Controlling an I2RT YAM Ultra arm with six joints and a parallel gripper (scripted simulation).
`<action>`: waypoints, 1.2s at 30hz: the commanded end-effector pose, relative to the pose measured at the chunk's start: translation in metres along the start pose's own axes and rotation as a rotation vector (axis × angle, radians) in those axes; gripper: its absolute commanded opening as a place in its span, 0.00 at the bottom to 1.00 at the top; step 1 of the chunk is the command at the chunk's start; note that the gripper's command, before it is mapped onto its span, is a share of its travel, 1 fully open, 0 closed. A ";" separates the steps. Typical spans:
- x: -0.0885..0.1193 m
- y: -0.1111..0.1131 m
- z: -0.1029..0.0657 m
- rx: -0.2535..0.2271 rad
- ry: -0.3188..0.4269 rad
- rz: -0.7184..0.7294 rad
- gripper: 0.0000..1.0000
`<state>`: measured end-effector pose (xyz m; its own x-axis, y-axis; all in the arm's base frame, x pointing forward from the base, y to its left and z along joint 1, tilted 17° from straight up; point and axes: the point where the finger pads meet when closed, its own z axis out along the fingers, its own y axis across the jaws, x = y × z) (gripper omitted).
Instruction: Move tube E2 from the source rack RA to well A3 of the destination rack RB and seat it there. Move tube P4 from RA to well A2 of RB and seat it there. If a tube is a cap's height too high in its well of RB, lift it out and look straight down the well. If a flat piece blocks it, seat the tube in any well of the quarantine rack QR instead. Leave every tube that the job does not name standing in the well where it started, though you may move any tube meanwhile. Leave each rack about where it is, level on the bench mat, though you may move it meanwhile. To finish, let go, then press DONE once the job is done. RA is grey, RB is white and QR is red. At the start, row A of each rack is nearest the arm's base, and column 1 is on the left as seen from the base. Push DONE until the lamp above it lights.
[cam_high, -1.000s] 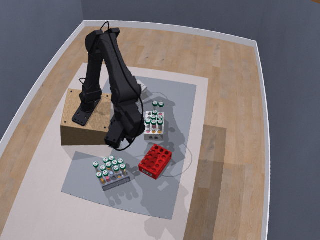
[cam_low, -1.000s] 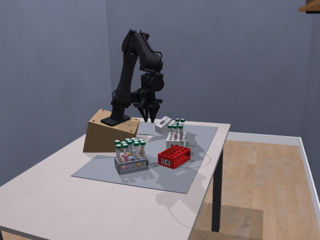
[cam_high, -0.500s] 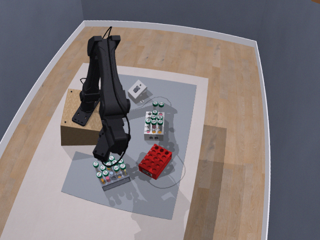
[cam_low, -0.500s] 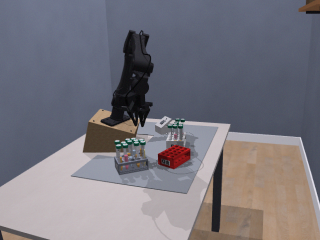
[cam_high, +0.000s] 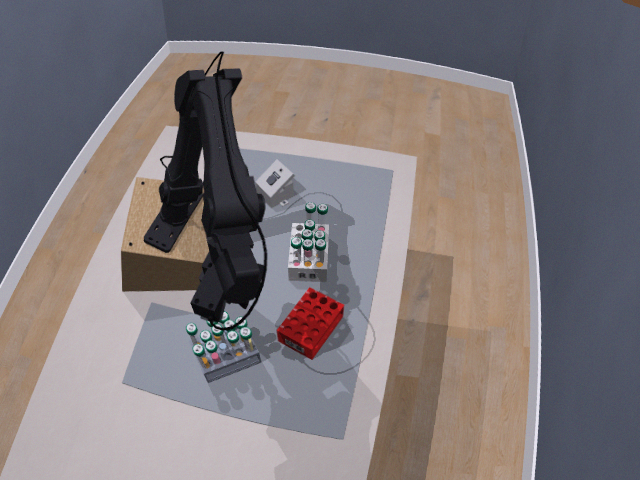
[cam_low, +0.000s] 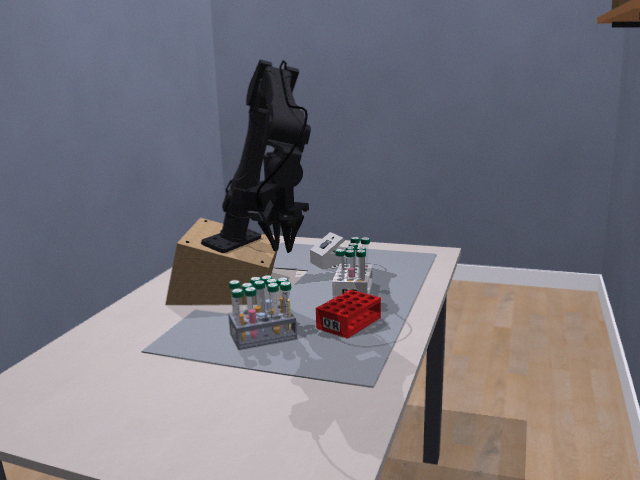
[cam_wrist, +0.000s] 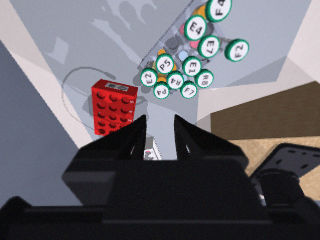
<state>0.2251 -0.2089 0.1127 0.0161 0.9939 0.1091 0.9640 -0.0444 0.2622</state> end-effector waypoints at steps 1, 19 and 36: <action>0.004 0.001 0.001 -0.015 -0.014 -0.004 0.30; 0.003 -0.004 0.044 0.014 0.006 0.006 0.30; -0.003 0.001 0.056 -0.006 -0.019 0.003 0.30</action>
<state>0.2390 -0.2011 0.0594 0.0175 0.9934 0.1132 0.9631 -0.0471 0.2650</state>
